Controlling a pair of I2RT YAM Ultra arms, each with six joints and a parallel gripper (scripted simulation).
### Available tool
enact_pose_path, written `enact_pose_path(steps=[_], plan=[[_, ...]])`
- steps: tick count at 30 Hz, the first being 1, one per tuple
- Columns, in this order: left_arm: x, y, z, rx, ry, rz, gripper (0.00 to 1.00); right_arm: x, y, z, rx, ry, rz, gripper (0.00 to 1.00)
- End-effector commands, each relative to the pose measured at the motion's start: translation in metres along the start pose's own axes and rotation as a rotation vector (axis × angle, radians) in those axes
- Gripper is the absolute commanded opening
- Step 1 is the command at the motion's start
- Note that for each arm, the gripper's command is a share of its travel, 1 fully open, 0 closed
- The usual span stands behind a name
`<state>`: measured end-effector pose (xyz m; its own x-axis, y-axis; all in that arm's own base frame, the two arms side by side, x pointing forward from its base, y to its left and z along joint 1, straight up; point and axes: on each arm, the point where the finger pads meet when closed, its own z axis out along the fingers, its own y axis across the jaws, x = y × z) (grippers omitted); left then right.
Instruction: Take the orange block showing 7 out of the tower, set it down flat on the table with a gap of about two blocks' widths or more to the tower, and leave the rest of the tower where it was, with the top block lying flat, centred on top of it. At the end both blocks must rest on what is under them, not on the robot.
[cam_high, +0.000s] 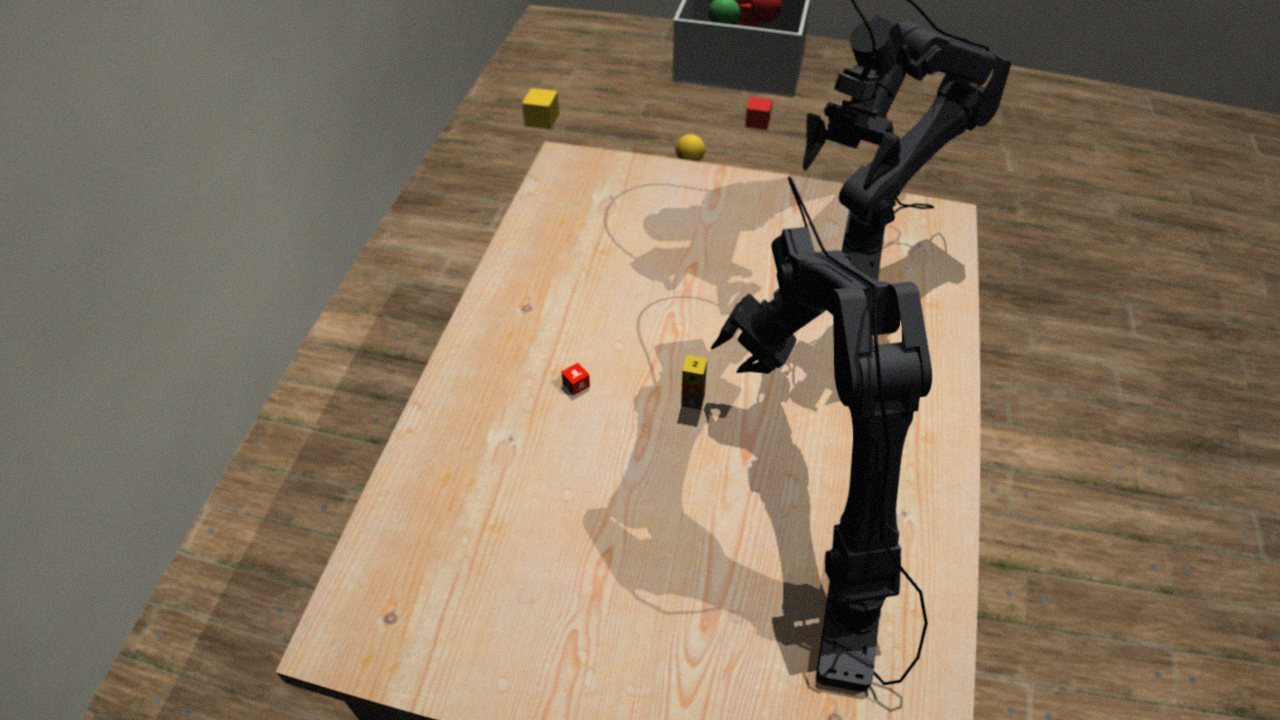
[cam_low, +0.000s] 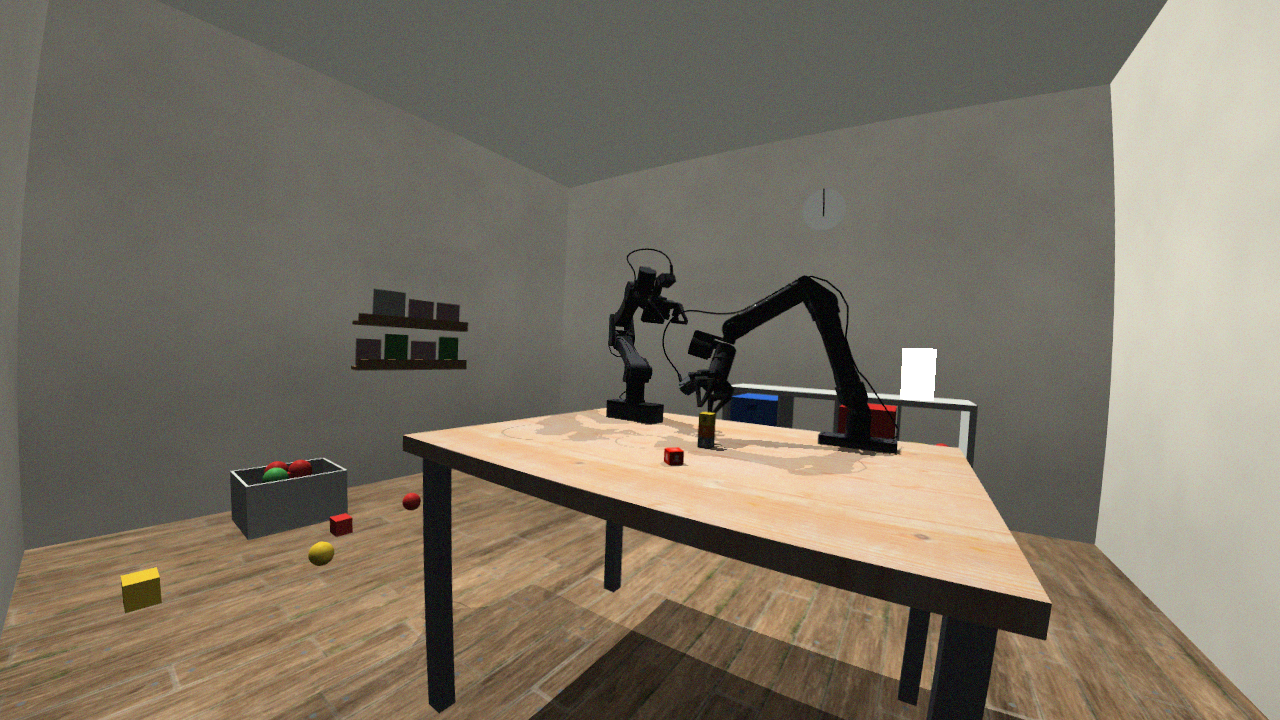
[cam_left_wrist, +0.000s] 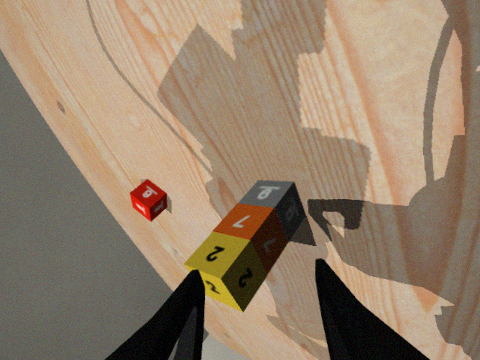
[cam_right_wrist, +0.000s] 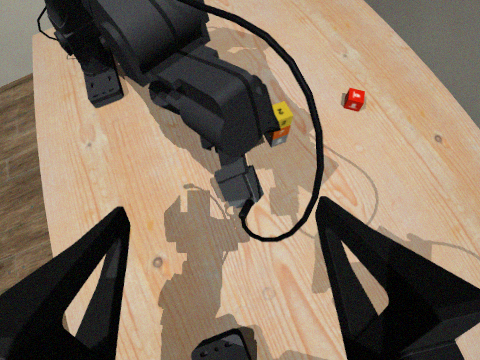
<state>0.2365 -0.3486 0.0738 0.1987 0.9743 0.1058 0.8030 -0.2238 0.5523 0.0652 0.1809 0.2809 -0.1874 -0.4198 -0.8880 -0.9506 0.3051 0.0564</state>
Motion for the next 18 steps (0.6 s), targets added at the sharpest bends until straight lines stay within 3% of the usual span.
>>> enact_pose_path(steps=[1,7,9,18], plan=[[-0.004,0.009,-0.007,0.077,-0.013,-0.234,0.55,-0.011,0.004,-0.011,0.003,-0.049,-0.016,1.00],[-0.005,0.016,-0.010,0.156,-0.012,-0.475,0.55,-0.011,0.004,-0.011,0.003,-0.049,-0.016,1.00],[-0.005,0.016,-0.010,0.156,-0.012,-0.475,0.55,-0.011,0.004,-0.011,0.003,-0.049,-0.016,1.00],[-0.002,0.025,-0.015,0.288,0.038,-0.866,0.55,-0.011,0.004,-0.011,0.003,-0.049,-0.016,1.00]])
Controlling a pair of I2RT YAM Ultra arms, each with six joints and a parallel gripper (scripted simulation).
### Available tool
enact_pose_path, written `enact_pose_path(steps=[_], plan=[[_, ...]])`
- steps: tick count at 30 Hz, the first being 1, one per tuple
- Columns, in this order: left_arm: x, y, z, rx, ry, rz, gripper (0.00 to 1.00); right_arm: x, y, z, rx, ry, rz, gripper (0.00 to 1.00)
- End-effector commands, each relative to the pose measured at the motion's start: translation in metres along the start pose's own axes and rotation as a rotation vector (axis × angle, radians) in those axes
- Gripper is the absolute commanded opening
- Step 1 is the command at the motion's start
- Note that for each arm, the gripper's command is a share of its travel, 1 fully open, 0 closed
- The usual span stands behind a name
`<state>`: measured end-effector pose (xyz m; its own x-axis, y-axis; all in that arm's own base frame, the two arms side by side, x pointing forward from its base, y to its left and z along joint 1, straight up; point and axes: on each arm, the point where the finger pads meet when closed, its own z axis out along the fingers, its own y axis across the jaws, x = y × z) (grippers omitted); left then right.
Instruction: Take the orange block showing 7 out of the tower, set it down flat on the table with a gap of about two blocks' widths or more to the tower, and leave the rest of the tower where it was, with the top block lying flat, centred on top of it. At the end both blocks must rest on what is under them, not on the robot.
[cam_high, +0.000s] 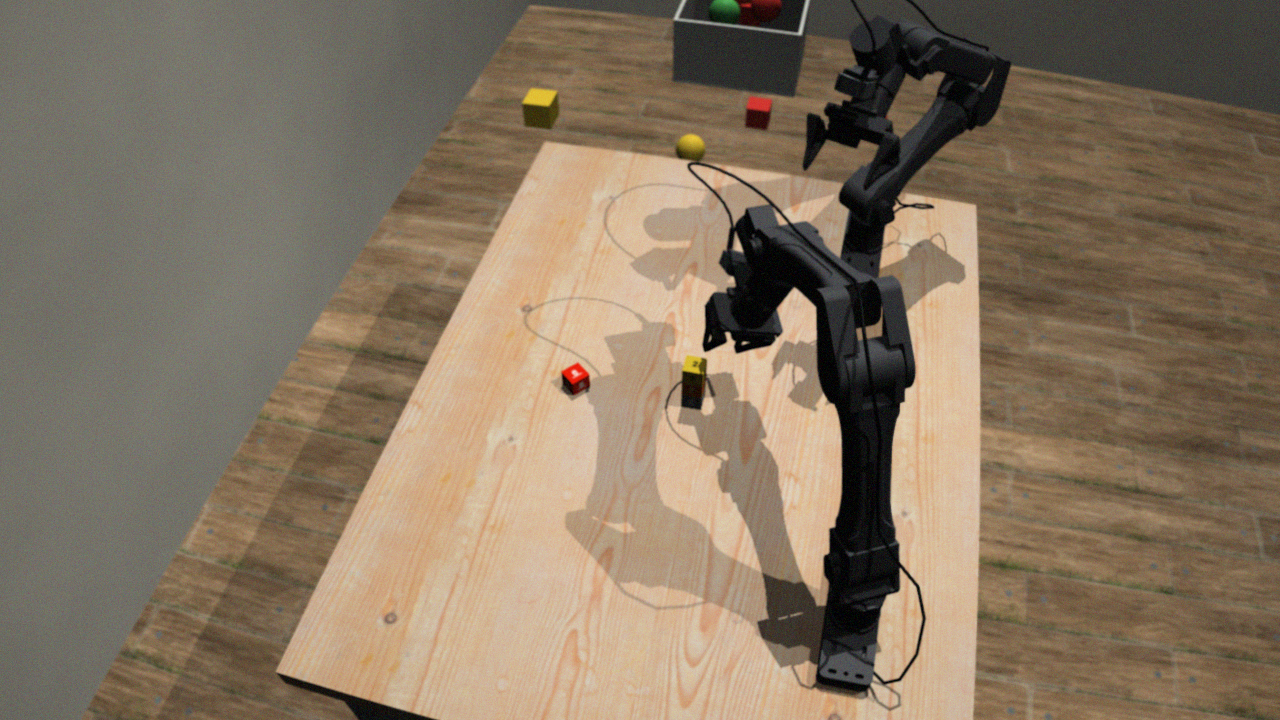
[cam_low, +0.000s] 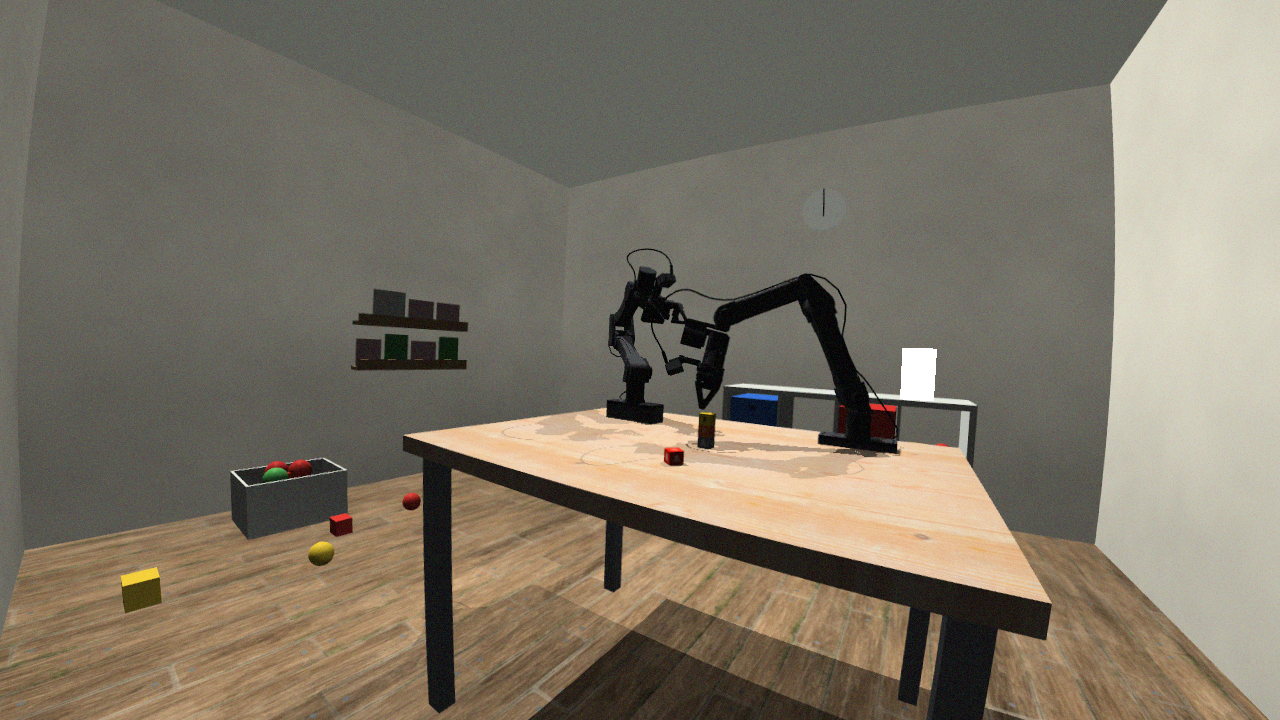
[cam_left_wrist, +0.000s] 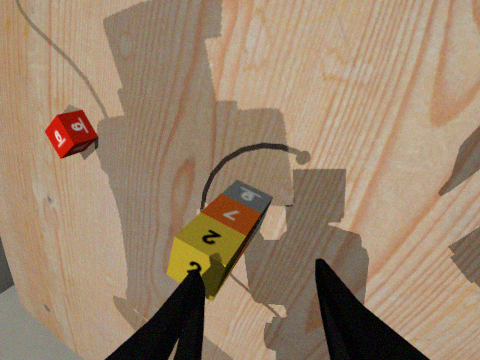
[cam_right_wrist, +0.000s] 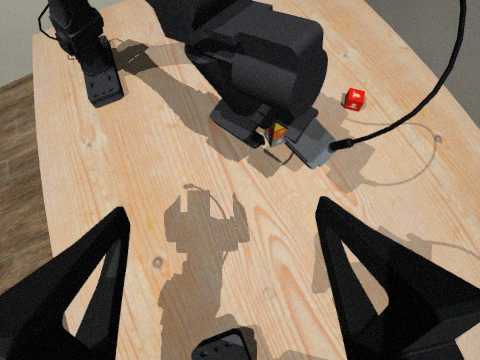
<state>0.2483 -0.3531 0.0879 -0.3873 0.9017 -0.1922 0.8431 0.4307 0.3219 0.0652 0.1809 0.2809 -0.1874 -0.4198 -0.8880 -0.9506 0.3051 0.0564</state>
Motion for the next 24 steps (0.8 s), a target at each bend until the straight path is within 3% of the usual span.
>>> enact_pose_path(steps=[1,24], plan=[[-0.005,0.003,-0.012,0.072,0.034,-0.233,0.55,-0.011,0.004,-0.011,0.003,-0.049,-0.016,1.00],[-0.001,0.012,-0.025,0.259,0.316,-1.044,0.55,-0.011,0.004,-0.011,0.003,-0.049,-0.016,1.00]])
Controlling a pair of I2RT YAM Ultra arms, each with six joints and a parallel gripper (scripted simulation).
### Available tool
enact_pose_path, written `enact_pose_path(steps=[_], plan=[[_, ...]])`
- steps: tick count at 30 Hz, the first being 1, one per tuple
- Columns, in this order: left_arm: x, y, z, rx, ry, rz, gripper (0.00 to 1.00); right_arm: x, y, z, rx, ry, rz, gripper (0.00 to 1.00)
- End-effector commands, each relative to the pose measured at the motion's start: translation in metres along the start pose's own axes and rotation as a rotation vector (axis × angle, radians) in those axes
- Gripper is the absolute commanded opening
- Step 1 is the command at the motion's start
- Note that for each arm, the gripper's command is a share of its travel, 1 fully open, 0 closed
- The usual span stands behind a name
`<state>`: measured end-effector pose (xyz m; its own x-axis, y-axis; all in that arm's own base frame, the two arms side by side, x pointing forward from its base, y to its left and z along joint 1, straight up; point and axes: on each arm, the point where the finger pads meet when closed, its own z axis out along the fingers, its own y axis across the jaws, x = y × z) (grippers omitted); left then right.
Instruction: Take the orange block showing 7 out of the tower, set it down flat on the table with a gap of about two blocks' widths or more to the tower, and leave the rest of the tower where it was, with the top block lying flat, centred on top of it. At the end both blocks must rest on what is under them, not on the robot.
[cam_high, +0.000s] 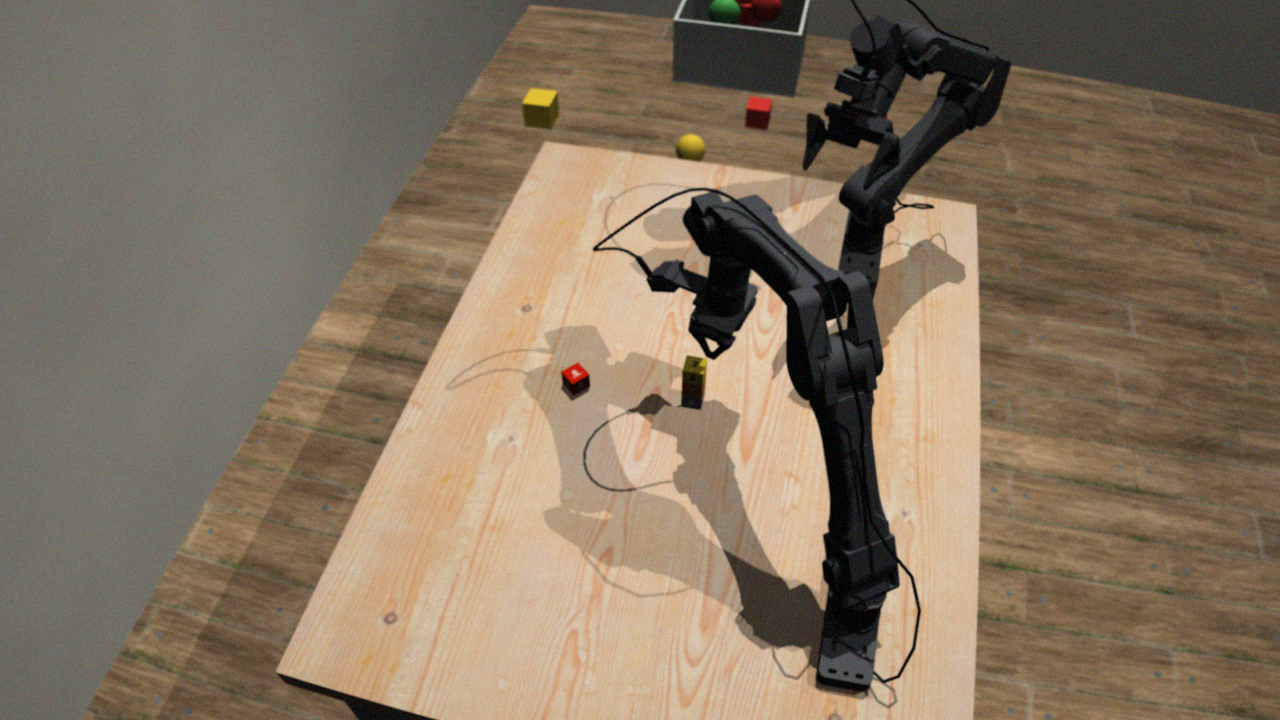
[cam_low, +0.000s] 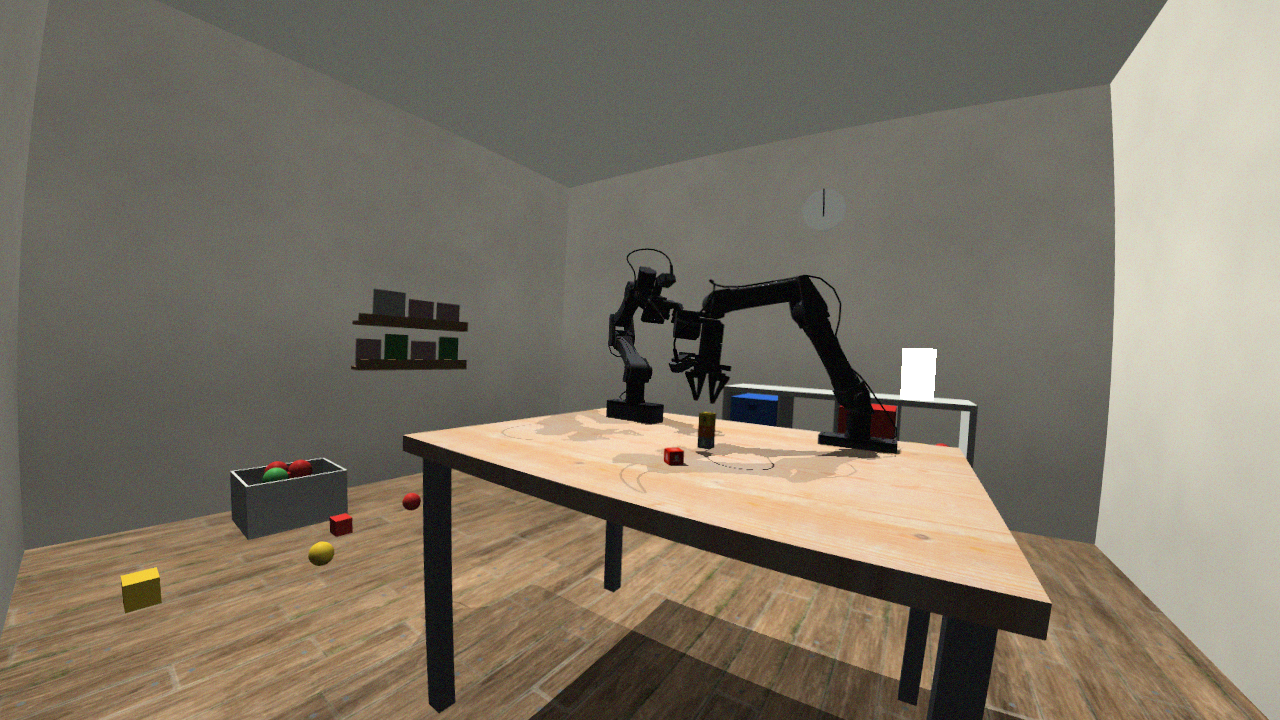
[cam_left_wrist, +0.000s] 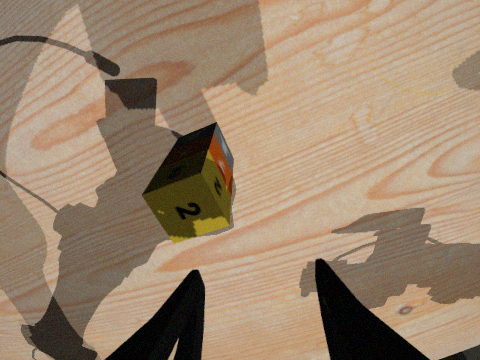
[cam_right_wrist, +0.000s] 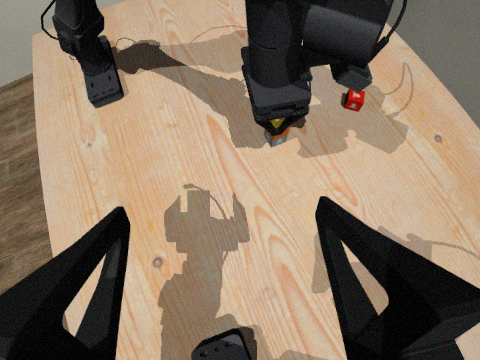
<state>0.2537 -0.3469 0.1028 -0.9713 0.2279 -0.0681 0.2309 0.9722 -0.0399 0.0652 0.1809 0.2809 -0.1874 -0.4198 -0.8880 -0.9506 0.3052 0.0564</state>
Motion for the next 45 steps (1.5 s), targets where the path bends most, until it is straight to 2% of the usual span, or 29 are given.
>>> enact_pose_path(steps=[1,4,7,11,22,30,45], plan=[[0.003,-0.002,-0.013,0.024,0.061,-0.146,0.55,-0.011,0.004,-0.011,0.003,-0.049,-0.016,1.00],[-0.003,0.002,-0.014,0.016,0.058,-0.188,0.55,-0.011,0.004,-0.011,0.003,-0.049,-0.016,1.00],[-0.019,0.021,-0.005,-0.030,0.038,-0.209,0.55,-0.011,0.004,-0.011,0.003,-0.049,-0.016,1.00],[-0.023,0.034,0.006,-0.051,0.064,-0.239,0.55,-0.011,0.004,-0.011,0.003,-0.049,-0.016,1.00],[-0.023,0.031,0.002,-0.040,0.054,-0.234,0.55,-0.007,0.001,-0.006,0.006,-0.029,-0.007,1.00],[-0.032,0.020,0.016,-0.024,0.038,-0.234,0.55,-0.007,0.001,-0.006,0.006,-0.029,-0.007,1.00],[-0.027,0.024,0.037,-0.033,0.047,-0.235,0.55,-0.007,0.001,-0.006,0.006,-0.029,-0.007,1.00]])
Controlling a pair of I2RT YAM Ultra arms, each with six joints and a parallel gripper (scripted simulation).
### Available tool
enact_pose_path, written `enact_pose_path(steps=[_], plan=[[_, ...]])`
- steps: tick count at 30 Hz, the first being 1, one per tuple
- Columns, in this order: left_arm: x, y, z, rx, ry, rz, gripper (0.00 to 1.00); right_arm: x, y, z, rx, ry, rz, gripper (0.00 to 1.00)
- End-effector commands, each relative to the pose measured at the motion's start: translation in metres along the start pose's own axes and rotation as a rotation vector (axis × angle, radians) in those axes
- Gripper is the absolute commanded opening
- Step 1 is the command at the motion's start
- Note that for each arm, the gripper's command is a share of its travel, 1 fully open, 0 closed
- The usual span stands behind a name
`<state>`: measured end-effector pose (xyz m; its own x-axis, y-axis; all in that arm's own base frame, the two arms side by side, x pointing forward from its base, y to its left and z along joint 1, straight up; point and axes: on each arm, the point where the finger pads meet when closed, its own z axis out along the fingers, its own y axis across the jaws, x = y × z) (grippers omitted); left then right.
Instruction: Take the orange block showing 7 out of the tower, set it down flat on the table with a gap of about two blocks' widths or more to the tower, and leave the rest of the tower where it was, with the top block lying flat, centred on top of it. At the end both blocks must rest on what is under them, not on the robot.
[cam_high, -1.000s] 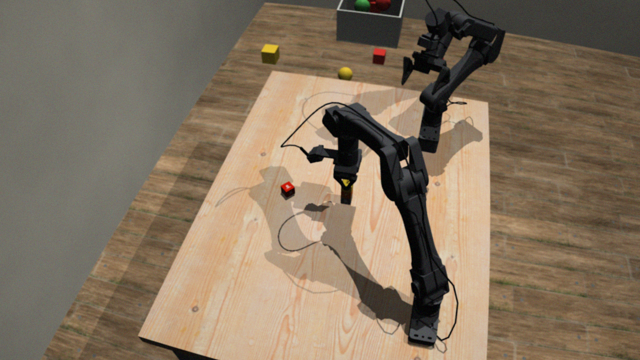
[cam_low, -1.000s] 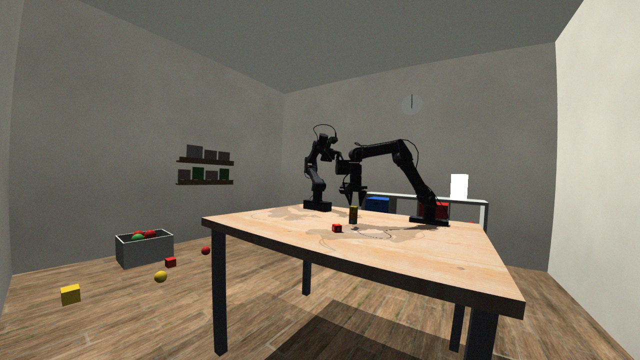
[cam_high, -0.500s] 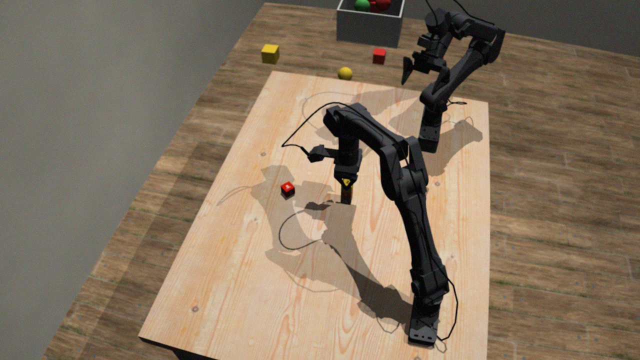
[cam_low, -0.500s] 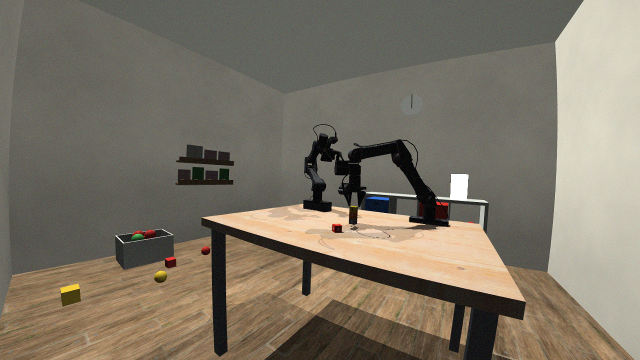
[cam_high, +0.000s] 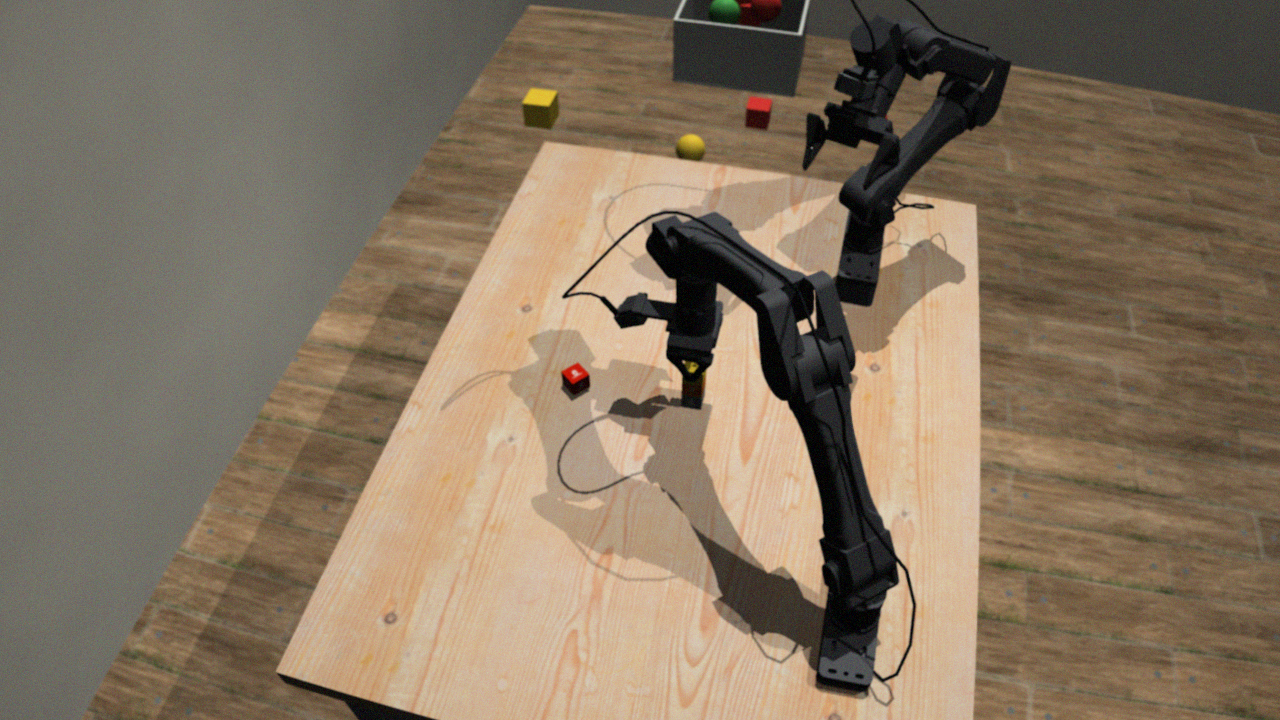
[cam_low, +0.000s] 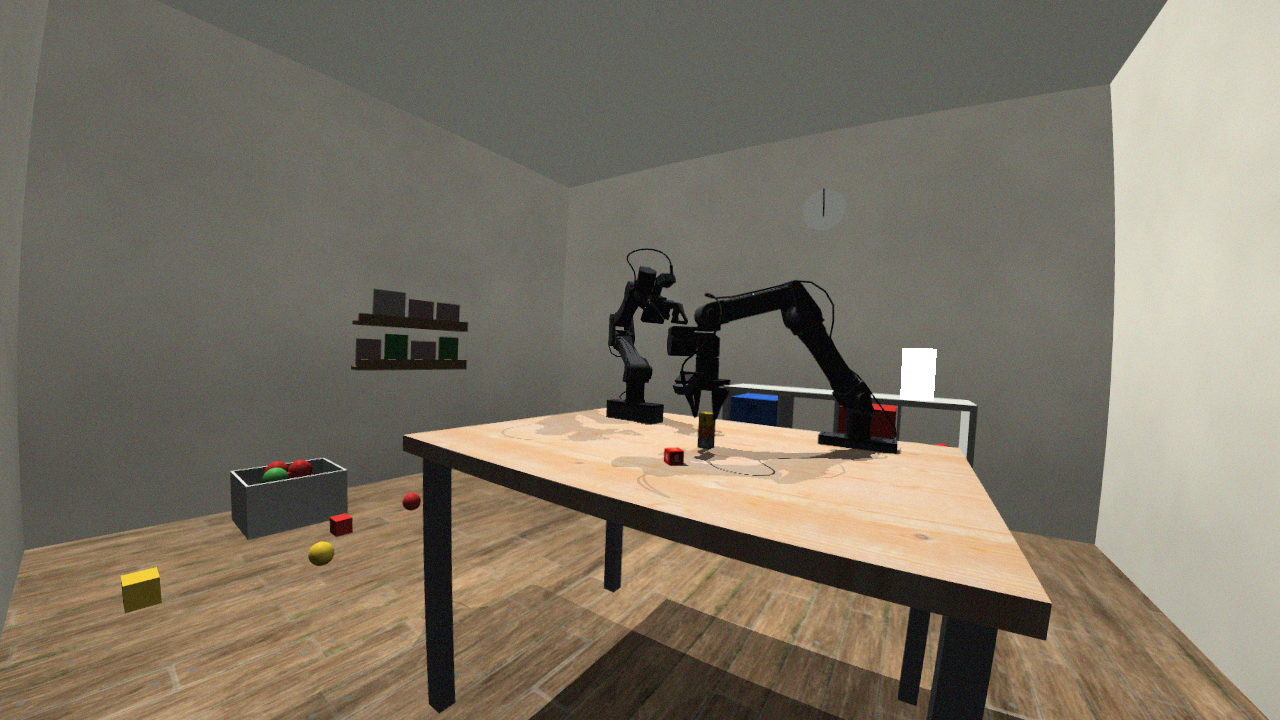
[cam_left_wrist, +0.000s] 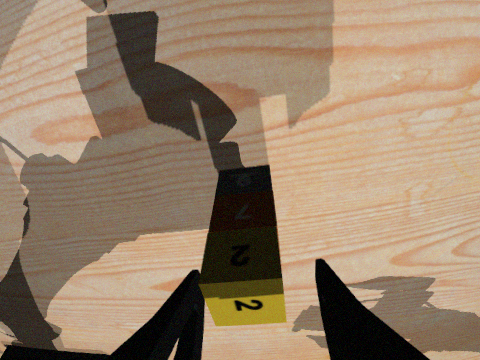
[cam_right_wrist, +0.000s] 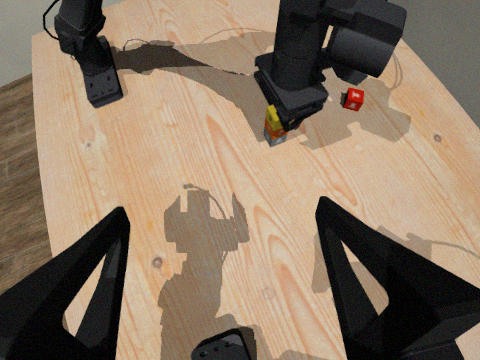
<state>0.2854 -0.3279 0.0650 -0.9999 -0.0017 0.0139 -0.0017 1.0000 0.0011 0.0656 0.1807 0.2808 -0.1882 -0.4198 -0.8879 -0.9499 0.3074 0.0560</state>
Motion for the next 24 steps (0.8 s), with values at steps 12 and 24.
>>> enact_pose_path(steps=[12,24], plan=[[-0.0023,-0.0031,-0.0007,0.015,-0.026,-0.002,0.55,-0.0066,0.0016,-0.0063,0.004,-0.030,-0.008,1.00],[-0.0035,-0.0025,-0.0022,0.016,-0.027,0.000,0.38,-0.0066,0.0016,-0.0063,0.004,-0.030,-0.008,1.00]])
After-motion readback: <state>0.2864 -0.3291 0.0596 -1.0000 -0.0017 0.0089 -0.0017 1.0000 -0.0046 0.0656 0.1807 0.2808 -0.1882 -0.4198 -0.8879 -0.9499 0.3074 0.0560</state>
